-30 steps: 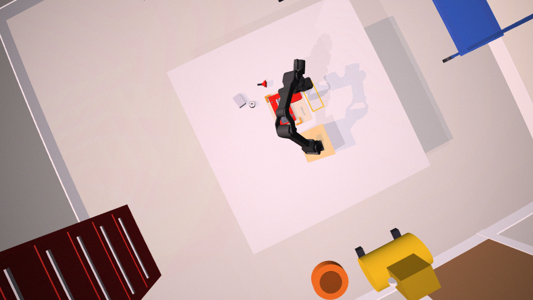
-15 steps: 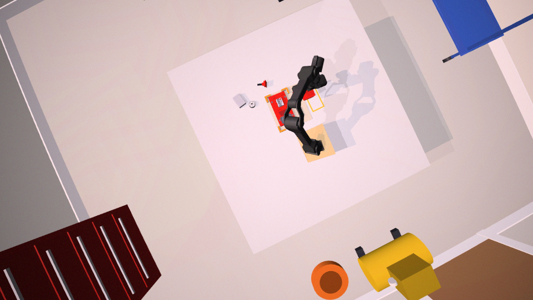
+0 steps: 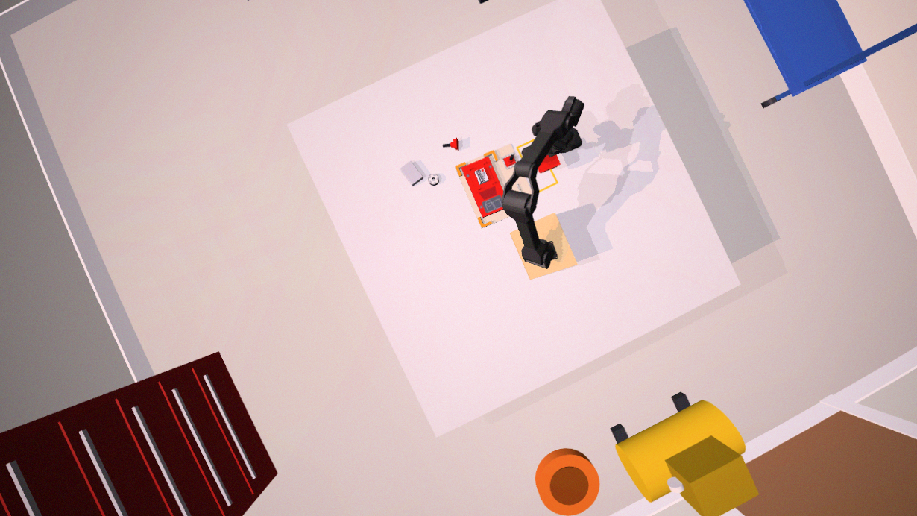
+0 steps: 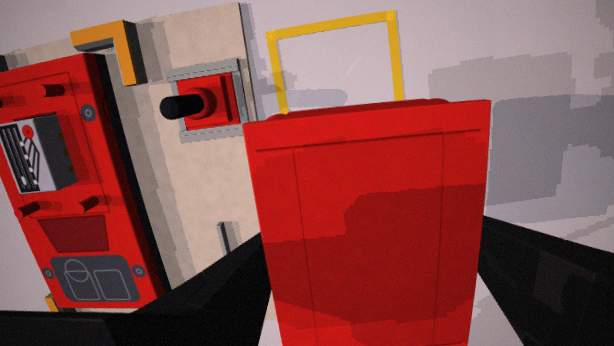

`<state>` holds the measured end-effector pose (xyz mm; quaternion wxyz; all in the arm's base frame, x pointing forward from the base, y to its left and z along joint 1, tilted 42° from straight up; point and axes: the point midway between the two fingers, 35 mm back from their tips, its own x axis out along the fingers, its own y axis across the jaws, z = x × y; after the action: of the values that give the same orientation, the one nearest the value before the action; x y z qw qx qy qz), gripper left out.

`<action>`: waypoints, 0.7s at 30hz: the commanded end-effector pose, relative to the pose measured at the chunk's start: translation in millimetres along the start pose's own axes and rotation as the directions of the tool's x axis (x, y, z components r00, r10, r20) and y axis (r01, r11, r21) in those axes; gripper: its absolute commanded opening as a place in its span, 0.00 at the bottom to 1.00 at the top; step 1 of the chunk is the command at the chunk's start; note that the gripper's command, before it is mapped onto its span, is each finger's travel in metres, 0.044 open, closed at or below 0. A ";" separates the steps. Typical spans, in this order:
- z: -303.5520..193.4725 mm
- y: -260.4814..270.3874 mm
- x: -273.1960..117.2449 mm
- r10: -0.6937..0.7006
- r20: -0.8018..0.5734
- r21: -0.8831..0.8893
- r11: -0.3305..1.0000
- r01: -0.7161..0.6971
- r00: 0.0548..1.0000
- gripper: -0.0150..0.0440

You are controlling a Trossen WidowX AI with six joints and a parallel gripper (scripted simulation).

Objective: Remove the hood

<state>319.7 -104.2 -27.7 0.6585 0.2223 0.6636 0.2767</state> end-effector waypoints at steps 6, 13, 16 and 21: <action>1.3 -2.7 4.2 -0.005 -0.002 -0.011 1.000 0.005 1.000 0.25; 1.7 -2.9 8.5 -0.005 -0.001 -0.011 1.000 0.005 1.000 0.25; 1.8 -3.0 10.4 -0.005 -0.001 -0.011 1.000 0.005 1.000 0.25; 2.0 -3.1 13.4 -0.005 -0.001 -0.011 1.000 0.005 1.000 0.25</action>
<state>323.3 -100.9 -36.7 0.6633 0.2126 0.6613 0.2784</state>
